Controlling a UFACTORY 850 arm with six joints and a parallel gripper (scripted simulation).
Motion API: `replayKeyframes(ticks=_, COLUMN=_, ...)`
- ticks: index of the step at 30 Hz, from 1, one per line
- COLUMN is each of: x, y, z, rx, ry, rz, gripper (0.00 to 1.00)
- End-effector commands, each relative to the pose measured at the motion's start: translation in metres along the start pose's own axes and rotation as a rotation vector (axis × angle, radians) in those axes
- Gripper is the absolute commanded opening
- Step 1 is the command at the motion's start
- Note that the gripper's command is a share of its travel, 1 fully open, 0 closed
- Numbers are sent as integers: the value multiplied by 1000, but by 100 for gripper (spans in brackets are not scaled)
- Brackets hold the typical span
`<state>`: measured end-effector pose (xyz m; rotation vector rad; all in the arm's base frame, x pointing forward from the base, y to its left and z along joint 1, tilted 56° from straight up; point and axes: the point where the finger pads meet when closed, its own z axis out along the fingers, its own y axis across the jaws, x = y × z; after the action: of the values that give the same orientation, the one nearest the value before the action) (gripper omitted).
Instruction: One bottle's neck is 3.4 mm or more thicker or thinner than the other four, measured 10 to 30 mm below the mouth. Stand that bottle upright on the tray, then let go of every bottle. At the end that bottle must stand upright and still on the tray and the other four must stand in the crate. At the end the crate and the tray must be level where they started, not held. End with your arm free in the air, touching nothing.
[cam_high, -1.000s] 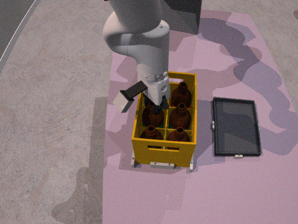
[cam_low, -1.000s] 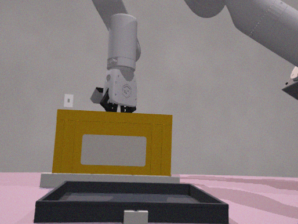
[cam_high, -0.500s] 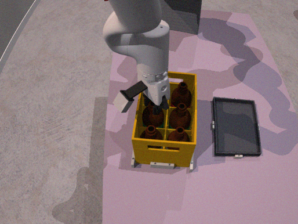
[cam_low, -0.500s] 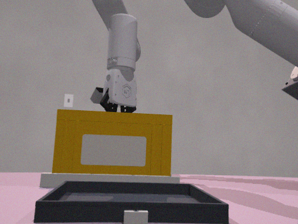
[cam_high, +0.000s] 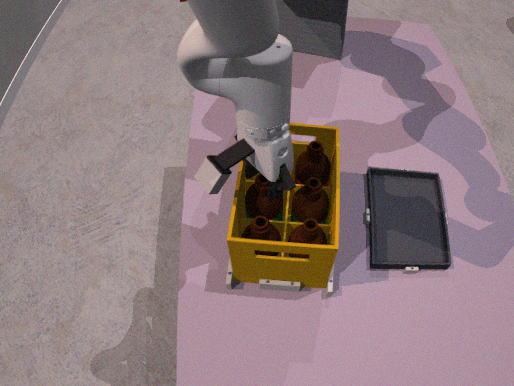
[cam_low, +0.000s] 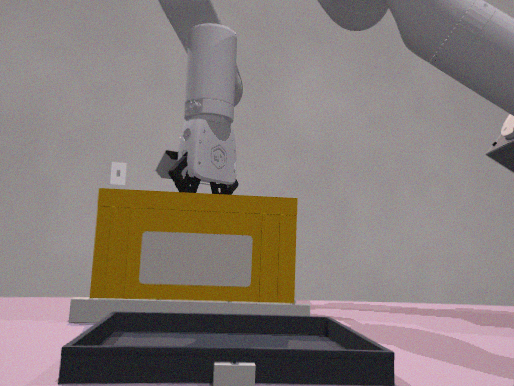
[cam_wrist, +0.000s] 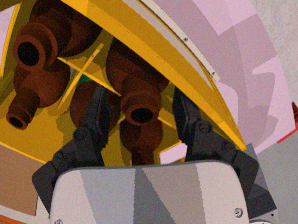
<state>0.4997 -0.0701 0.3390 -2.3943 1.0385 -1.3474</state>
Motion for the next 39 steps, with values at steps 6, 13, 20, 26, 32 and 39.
replayKeyframes(ticks=6, x=0, y=0, z=0, rx=0, ry=1, rz=0, gripper=65)
replayKeyframes(ticks=13, x=0, y=0, z=0, rx=0, ry=1, rz=0, gripper=65)
replayKeyframes(ticks=20, x=0, y=0, z=0, rx=0, ry=1, rz=0, gripper=65)
replayKeyframes(ticks=26, x=0, y=0, z=-2, rx=0, ry=1, rz=0, gripper=65)
replayKeyframes(ticks=32, x=0, y=0, z=-14, rx=0, ry=1, rz=0, gripper=65)
replayKeyframes(ticks=39, x=0, y=0, z=-39, rx=0, ry=1, rz=0, gripper=65)
